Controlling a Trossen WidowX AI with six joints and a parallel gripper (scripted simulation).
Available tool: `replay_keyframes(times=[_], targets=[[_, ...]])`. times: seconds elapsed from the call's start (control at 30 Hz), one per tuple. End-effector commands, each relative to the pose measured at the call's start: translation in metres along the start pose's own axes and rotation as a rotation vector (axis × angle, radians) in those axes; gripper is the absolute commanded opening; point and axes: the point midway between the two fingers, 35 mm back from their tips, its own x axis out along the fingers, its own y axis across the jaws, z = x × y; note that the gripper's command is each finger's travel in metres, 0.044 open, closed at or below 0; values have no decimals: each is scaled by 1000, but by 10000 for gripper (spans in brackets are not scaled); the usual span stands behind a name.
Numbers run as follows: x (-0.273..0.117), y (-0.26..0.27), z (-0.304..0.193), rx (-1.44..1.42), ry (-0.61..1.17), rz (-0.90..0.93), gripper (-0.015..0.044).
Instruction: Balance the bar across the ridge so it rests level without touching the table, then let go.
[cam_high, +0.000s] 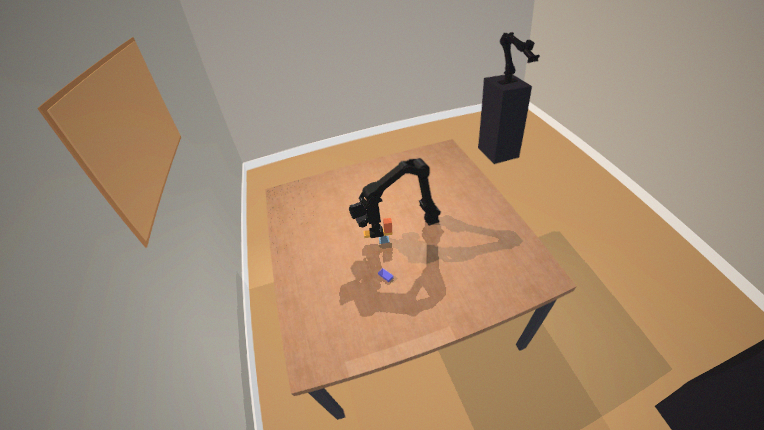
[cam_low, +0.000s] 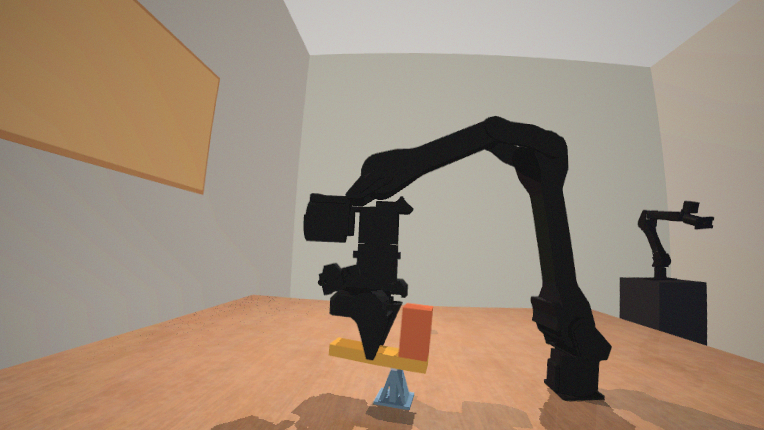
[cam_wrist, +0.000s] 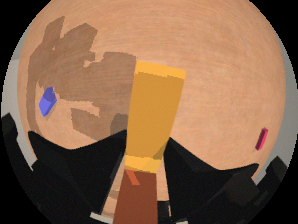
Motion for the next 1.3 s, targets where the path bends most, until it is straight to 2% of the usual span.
replay_keyframes(times=[0.0,1.27], targets=[[1,0,0,5,-2,-2,0],[4,0,1,5,-2,-2,0]])
